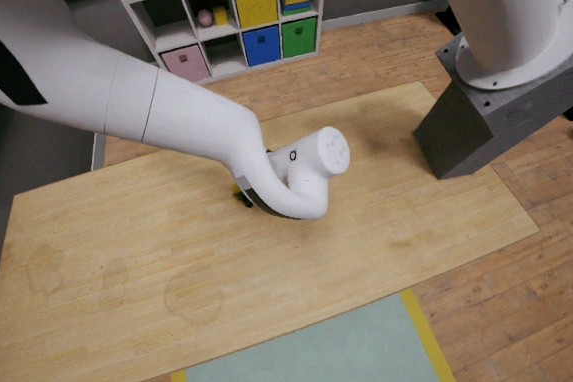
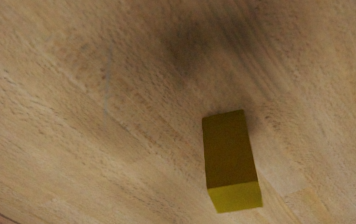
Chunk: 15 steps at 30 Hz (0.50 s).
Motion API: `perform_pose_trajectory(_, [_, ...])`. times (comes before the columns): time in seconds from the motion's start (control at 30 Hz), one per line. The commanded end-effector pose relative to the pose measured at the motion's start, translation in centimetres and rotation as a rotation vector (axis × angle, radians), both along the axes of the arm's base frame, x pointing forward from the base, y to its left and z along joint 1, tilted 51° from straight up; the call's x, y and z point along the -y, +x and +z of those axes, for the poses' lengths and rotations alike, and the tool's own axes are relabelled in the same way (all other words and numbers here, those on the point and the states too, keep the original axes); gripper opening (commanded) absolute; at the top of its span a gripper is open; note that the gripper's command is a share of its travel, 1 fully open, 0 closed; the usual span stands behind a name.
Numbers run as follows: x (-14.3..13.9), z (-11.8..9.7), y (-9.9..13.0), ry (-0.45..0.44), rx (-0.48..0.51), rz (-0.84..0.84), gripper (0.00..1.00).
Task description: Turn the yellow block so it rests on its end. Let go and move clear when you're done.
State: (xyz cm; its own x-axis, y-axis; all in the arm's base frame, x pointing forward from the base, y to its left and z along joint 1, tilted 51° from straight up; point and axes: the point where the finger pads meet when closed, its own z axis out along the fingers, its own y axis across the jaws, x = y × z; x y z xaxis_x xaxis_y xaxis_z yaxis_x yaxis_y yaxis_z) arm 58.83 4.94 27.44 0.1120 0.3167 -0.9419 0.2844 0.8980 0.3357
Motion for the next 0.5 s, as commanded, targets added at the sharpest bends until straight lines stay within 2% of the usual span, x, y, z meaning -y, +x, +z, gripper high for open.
perform_pose_trajectory(0.0, [0.0,0.0,0.0,0.000,0.000,0.000,1.00])
perform_pose_trajectory(0.37, [0.0,0.1,0.0,0.000,0.000,0.000,1.00])
perform_pose_trajectory(0.47, [0.0,1.0,-1.2,0.000,0.000,0.000,1.00])
